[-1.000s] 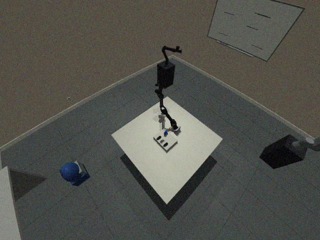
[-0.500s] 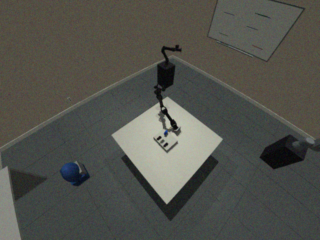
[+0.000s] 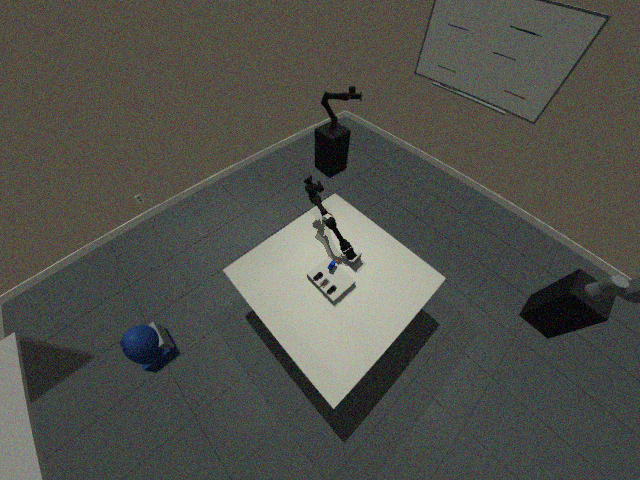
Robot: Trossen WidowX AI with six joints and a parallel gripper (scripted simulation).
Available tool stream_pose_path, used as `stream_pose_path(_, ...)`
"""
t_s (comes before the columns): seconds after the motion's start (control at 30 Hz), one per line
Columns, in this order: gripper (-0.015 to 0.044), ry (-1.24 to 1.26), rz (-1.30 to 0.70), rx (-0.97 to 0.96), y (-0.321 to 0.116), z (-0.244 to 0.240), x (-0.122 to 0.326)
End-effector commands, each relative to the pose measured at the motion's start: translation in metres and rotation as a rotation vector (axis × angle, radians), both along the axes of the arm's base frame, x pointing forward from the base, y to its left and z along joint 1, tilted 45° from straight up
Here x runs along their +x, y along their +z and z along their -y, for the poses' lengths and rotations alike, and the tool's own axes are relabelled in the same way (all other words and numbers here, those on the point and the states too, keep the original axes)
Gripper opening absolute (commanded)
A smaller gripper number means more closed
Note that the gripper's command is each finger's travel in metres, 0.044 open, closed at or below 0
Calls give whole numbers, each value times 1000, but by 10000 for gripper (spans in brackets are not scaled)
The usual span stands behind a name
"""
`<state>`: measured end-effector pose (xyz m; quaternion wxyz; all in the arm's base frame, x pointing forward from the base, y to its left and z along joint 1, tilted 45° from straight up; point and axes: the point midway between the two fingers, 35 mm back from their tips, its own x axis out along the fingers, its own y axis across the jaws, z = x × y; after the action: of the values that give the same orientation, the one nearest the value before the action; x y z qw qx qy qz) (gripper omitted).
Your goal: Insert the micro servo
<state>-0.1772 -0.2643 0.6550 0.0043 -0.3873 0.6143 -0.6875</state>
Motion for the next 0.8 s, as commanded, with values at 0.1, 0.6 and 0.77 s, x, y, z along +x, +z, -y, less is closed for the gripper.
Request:
stream_pose_path(0.1,440,186,72,7,-17,30,36)
stream_pose_path(0.6,440,532,278,69,-67,85,117)
stream_pose_path(0.77,440,661,347,86,-82,96,152)
